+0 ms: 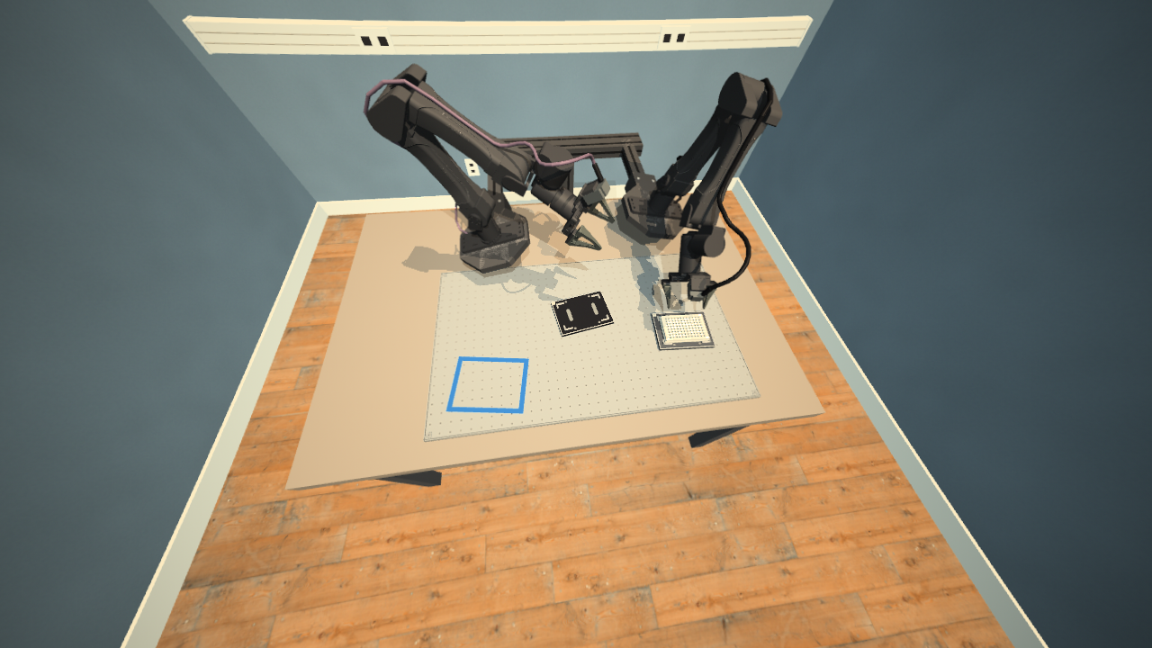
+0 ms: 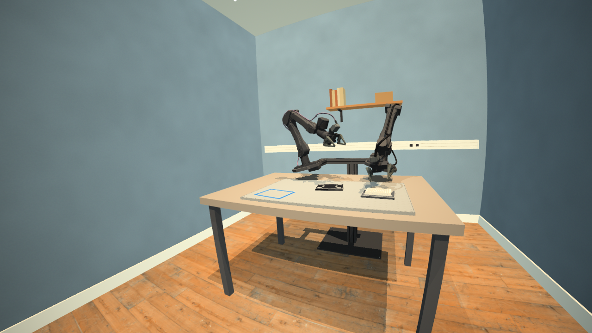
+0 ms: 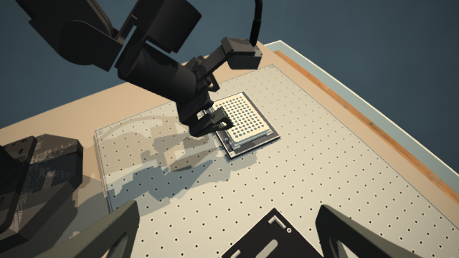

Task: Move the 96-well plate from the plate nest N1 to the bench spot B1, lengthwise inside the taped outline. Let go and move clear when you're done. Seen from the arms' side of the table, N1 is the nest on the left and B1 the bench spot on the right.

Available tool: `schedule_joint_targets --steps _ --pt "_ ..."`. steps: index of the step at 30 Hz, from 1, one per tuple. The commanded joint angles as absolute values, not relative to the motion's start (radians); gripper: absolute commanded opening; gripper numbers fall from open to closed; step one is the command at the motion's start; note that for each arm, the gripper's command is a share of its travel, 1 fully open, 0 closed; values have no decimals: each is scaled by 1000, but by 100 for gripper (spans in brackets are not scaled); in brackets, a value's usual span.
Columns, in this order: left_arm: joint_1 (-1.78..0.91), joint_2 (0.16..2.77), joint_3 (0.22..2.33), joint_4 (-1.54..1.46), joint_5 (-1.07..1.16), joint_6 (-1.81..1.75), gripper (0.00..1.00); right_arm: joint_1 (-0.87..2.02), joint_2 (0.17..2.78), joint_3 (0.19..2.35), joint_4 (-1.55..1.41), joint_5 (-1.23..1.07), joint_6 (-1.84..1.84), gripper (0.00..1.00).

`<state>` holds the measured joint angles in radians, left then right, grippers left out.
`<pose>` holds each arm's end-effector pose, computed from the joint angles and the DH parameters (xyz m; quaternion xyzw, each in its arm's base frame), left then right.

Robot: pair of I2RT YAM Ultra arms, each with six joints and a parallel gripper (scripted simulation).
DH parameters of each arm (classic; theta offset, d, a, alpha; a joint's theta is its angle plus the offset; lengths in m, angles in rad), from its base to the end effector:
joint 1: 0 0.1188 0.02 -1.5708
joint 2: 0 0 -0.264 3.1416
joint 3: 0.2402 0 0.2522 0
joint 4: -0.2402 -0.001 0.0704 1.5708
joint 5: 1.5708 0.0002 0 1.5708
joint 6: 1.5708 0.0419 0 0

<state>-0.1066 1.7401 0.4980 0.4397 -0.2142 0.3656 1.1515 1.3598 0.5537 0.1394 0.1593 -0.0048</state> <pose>0.2771 -0.0197 0.0864 0.1767 0.9056 0.1464 0.3568 0.1132 0.2400 0.1724 -0.4609 0.7700 0.1761 0.4046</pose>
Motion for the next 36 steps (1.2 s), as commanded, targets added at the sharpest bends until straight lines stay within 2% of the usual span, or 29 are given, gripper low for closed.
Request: schedule_joint_targets --steps 1,3,13,20,36 --pt "-82 1689 580 279 -130 554 100 1155 1345 553 136 168 2 100" --pt "-82 1689 580 279 -130 554 100 1155 1345 553 136 168 2 100" --pt "-38 1755 836 -153 -59 923 100 1155 1345 553 136 168 2 100" --pt "-47 1810 962 -321 -76 1069 100 1155 1345 553 136 168 2 100" --pt "-101 2075 1408 -824 -226 1495 100 1155 1345 553 136 168 2 100"
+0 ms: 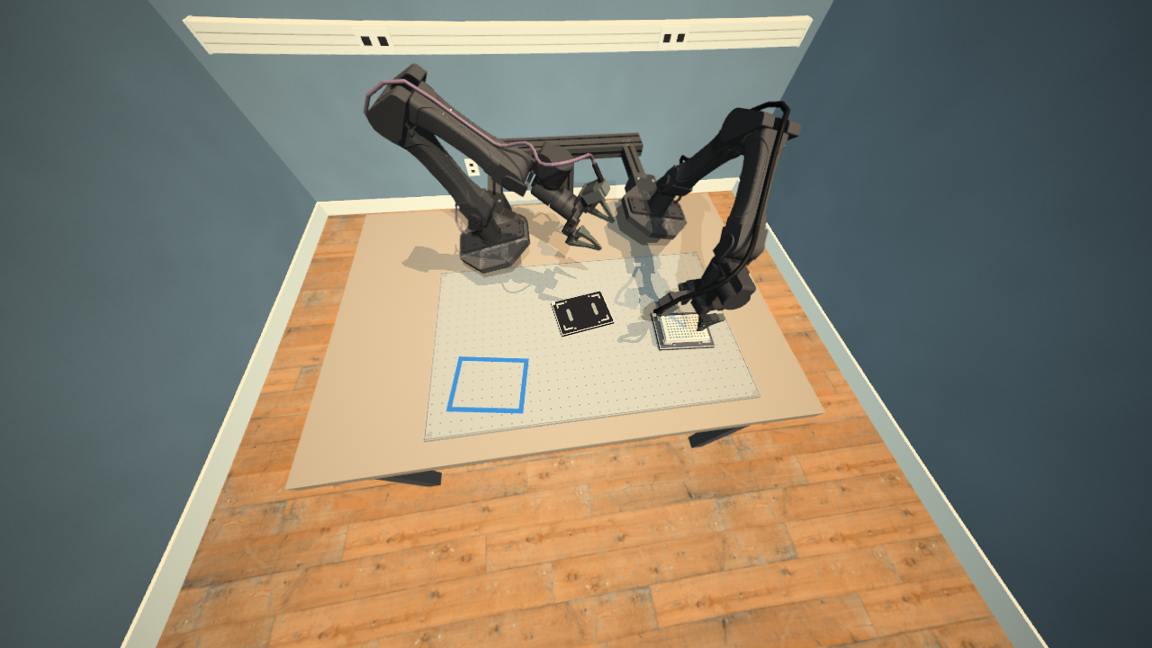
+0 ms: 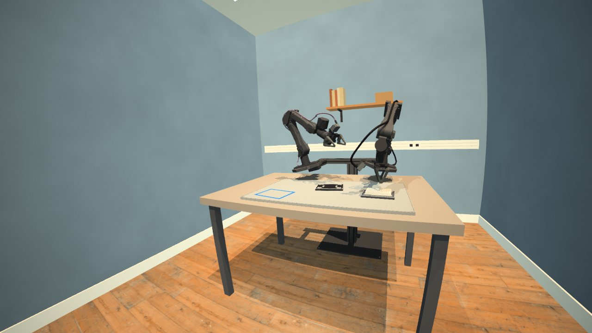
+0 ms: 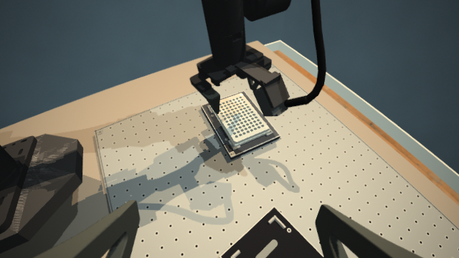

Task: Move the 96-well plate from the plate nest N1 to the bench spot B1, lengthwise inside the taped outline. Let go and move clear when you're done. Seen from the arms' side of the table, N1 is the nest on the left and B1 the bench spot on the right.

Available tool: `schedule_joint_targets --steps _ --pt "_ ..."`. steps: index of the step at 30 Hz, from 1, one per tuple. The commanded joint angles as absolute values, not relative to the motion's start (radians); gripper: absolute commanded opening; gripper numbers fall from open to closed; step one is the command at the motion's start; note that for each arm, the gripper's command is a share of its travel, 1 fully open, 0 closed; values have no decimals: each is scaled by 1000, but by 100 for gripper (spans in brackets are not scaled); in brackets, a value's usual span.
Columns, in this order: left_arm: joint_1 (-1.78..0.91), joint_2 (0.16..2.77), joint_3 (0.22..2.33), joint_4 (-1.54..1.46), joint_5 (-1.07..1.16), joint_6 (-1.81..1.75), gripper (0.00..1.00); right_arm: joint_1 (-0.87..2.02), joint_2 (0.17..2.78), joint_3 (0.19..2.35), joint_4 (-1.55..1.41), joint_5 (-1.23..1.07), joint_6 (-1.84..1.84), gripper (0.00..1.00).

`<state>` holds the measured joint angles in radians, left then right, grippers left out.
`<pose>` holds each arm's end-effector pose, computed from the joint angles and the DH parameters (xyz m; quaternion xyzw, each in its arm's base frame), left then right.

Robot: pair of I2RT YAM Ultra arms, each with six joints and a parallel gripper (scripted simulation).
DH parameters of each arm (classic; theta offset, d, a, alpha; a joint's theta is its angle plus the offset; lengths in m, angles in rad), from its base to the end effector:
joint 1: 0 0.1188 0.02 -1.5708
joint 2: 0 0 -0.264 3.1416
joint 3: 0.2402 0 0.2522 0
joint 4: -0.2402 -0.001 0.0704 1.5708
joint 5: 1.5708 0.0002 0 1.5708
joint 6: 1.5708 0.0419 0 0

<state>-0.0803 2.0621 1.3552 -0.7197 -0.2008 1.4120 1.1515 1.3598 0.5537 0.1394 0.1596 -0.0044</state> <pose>0.3851 -0.0216 0.1278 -0.6683 -0.7336 -0.1229 0.0054 0.1132 0.2400 0.1724 -0.4607 0.7701 0.1760 0.4047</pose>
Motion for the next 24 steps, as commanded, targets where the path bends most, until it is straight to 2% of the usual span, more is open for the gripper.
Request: schedule_joint_targets --steps 1,9,24 --pt "-101 2075 1408 -824 -226 1495 100 1155 1345 553 136 168 2 100" --pt "-125 2175 1552 -905 -251 1531 100 1155 1345 553 136 168 2 100" --pt "-125 2187 1560 -901 -246 1536 100 1155 1345 553 136 168 2 100"
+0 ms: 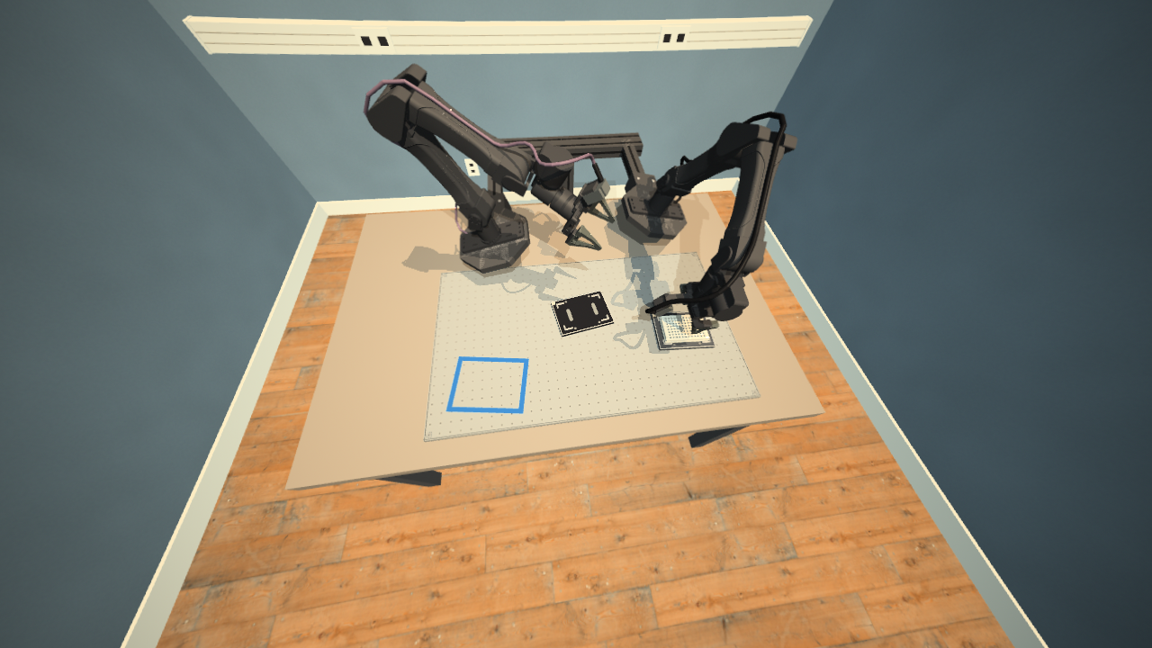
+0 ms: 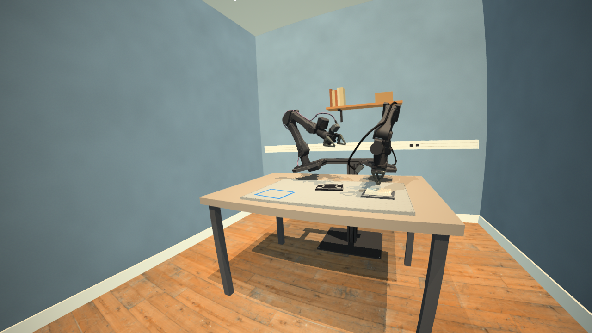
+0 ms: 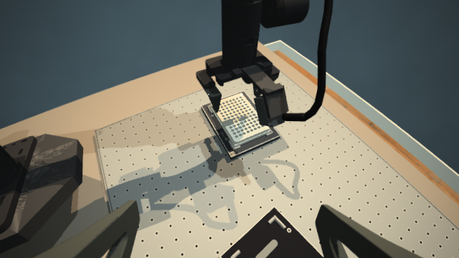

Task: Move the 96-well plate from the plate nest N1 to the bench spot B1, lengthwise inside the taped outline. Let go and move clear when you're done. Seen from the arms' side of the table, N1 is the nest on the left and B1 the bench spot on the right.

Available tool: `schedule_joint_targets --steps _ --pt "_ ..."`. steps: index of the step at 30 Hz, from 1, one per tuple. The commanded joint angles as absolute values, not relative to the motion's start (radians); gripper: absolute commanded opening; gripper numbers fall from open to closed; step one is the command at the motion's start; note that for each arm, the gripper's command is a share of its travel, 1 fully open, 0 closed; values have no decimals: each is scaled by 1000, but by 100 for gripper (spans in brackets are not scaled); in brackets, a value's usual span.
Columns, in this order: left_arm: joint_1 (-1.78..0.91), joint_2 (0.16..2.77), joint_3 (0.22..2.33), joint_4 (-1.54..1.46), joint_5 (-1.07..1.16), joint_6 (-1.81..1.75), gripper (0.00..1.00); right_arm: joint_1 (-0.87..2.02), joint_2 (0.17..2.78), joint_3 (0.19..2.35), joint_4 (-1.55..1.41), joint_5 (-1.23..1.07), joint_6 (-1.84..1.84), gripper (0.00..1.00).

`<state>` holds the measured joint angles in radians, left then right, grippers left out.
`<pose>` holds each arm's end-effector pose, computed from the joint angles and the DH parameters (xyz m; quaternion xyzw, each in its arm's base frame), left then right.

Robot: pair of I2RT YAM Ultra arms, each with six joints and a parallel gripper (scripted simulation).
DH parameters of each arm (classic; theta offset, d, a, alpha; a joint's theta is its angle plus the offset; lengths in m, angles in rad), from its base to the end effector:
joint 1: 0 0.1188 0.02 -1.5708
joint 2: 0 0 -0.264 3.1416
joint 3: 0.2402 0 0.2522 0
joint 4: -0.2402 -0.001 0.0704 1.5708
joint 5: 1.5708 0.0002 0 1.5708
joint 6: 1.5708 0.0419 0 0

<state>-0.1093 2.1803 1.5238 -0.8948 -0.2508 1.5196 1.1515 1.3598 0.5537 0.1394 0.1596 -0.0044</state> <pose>0.4026 -0.0327 0.1223 -0.7208 -0.6817 -0.1015 0.0737 0.1132 0.2400 0.1724 -0.4607 0.7701 0.1760 0.4047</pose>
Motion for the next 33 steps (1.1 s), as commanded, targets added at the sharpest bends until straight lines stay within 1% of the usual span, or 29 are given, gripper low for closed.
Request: schedule_joint_targets --steps 1,33 --pt "-118 2192 1561 -898 -246 1537 100 1155 1345 553 136 168 2 100" --pt "-91 2276 1503 -761 -243 1560 100 1155 1345 553 136 168 2 100"
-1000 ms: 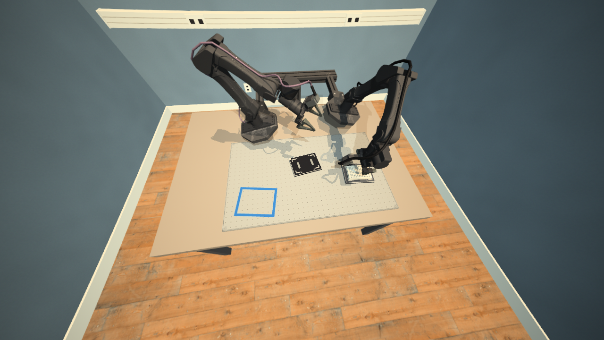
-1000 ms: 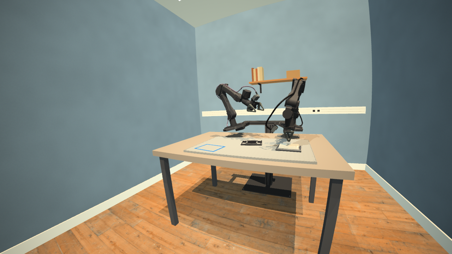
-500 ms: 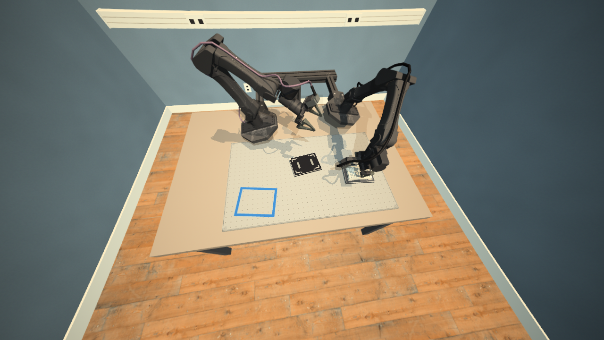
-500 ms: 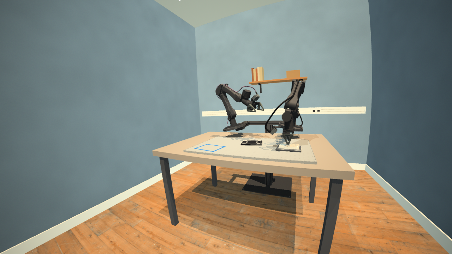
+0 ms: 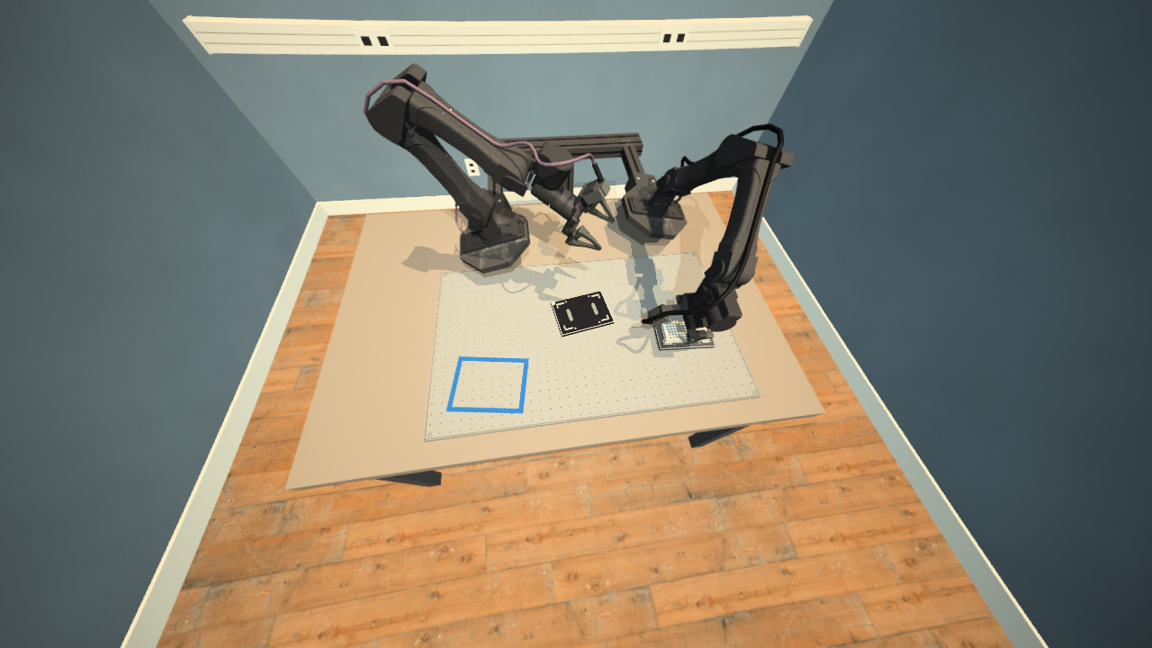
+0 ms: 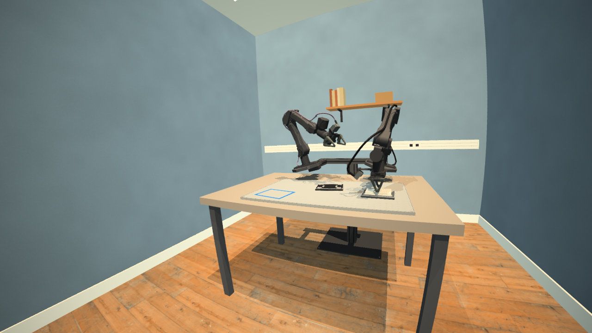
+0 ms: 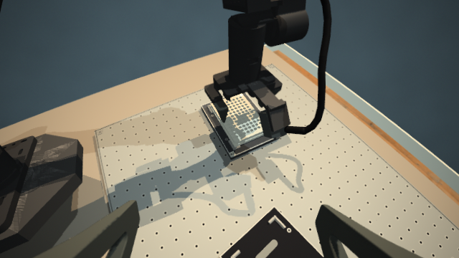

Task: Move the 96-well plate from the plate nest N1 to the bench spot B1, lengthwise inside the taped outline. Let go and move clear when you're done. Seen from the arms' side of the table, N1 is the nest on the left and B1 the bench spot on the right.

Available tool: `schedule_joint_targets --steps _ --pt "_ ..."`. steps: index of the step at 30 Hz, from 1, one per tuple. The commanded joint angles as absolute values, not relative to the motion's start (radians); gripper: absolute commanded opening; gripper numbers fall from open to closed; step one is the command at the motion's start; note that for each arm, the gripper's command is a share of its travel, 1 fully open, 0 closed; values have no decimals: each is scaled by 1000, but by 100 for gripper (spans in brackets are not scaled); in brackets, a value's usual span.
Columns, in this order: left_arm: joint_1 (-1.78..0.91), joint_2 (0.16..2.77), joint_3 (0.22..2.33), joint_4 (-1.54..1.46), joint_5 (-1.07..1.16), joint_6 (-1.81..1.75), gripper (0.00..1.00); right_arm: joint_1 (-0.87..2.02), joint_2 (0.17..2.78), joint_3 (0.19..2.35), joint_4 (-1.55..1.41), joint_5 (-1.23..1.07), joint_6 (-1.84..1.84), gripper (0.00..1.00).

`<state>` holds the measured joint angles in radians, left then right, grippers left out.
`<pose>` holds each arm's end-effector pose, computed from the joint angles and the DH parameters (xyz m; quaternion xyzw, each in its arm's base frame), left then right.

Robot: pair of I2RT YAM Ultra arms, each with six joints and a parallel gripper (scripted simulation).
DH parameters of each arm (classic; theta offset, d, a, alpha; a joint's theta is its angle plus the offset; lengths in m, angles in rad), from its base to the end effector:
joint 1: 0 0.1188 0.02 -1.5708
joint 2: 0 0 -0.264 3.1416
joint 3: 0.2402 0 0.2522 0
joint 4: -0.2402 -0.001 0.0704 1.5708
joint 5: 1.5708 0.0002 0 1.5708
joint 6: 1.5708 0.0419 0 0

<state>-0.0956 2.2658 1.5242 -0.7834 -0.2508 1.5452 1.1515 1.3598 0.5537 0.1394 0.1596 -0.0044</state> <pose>0.4143 -0.0283 0.0895 -0.7235 -0.6785 -0.1087 0.0659 0.1132 0.2400 0.1724 -0.4607 0.7701 0.1760 0.4047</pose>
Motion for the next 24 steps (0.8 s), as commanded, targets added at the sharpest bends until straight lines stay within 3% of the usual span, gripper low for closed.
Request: schedule_joint_targets --steps 1,13,24 --pt "-90 2278 1502 -757 -243 1560 100 1155 1345 553 136 168 2 100" --pt "-88 2287 1497 -743 -242 1563 100 1155 1345 553 136 168 2 100" --pt "-122 2170 1549 -918 -243 1523 100 1155 1345 553 136 168 2 100"
